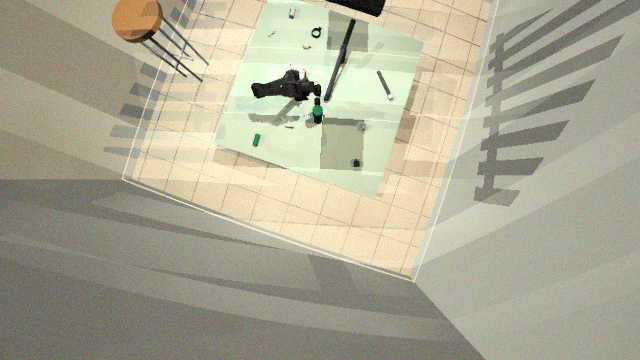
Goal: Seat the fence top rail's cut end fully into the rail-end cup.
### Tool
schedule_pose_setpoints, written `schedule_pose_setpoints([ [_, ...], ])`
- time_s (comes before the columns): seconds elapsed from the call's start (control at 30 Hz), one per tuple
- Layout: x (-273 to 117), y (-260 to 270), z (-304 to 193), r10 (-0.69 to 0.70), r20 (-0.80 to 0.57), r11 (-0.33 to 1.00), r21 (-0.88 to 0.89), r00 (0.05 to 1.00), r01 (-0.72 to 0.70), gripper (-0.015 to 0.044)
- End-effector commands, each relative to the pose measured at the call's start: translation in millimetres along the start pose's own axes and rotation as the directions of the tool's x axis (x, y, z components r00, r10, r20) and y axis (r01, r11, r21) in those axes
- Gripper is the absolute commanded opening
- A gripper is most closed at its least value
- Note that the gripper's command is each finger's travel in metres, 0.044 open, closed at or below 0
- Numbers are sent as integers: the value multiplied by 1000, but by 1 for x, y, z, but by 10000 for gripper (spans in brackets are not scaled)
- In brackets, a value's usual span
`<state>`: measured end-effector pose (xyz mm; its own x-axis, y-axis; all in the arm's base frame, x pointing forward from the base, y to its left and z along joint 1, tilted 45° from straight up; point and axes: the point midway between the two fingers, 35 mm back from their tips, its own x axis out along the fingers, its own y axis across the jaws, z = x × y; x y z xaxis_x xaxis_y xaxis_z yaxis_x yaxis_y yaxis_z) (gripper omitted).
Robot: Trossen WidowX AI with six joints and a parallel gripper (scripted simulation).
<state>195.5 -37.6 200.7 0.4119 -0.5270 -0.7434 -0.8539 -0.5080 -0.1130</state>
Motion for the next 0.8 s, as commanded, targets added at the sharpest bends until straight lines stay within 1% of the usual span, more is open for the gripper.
schedule_pose_setpoints([
  [0.0, 4, 1, 0, -7, 3, 1000, -3, 1000, 7, 440],
  [0.77, 40, -3, 1, -7, 8, 1000, 1, 1000, 7, 440],
])
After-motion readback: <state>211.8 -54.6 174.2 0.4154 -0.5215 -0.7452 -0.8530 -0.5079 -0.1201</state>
